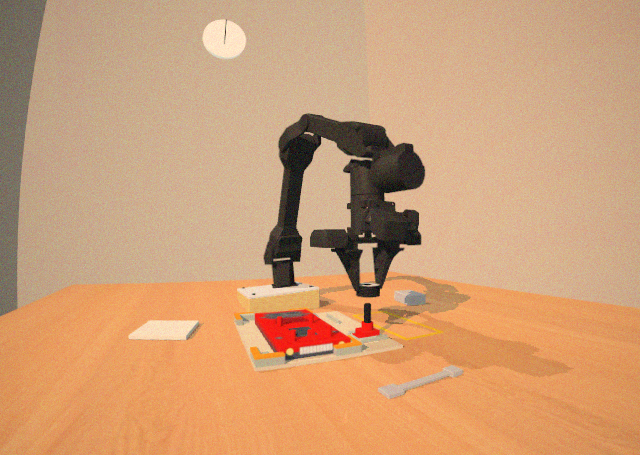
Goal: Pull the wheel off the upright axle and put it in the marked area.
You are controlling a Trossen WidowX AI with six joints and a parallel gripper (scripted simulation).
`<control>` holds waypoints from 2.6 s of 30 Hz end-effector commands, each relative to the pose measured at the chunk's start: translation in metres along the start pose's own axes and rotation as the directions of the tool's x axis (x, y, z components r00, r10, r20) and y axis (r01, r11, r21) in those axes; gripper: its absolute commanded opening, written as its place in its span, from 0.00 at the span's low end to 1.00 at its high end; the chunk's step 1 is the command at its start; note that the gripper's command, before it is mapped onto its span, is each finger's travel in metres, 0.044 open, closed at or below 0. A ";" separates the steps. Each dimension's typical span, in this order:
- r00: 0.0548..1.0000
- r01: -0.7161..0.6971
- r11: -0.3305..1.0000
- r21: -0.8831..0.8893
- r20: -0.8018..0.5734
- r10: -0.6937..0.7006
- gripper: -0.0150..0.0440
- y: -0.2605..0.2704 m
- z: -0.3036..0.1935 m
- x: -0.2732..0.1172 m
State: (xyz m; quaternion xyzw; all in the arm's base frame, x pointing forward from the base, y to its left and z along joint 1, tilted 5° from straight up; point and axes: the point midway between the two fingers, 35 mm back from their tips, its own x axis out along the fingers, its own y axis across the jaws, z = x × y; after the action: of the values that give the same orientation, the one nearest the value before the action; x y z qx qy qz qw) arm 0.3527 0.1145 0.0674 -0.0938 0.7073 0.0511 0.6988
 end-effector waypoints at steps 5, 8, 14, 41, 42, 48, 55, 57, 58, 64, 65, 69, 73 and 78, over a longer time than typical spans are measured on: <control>1.000 0.000 1.000 0.002 0.003 0.000 0.25 0.000 0.000 -0.004; 1.000 0.000 1.000 0.002 0.003 0.000 0.25 0.000 0.000 -0.005; 1.000 0.000 1.000 0.002 0.003 0.000 0.25 0.000 0.000 -0.011; 1.000 -0.006 1.000 -0.001 -0.004 0.006 0.25 0.062 -0.034 -0.023; 1.000 -0.007 1.000 0.000 -0.004 0.007 0.25 0.065 -0.036 -0.023; 1.000 -0.009 1.000 0.000 -0.004 0.009 0.25 0.083 -0.048 -0.024; 1.000 -0.010 1.000 0.001 -0.004 0.010 0.25 0.098 -0.061 -0.025; 1.000 -0.010 1.000 0.001 -0.004 0.010 0.25 0.098 -0.061 -0.025; 1.000 -0.010 1.000 0.001 -0.004 0.010 0.25 0.098 -0.061 -0.024; 1.000 -0.010 1.000 0.001 -0.004 0.010 0.25 0.098 -0.061 -0.010; 1.000 -0.010 1.000 0.001 -0.004 0.010 0.25 0.098 -0.061 -0.007; 1.000 -0.010 1.000 0.001 -0.004 0.010 0.25 0.098 -0.060 -0.002; 1.000 -0.010 1.000 0.001 -0.003 0.010 0.25 0.099 -0.059 0.015; 1.000 -0.010 1.000 0.001 -0.003 0.010 0.25 0.100 -0.058 0.046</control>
State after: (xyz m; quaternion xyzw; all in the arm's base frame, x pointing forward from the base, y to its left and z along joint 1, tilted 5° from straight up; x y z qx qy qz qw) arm 0.2785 0.2003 0.0414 -0.0887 0.7019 0.0573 0.7044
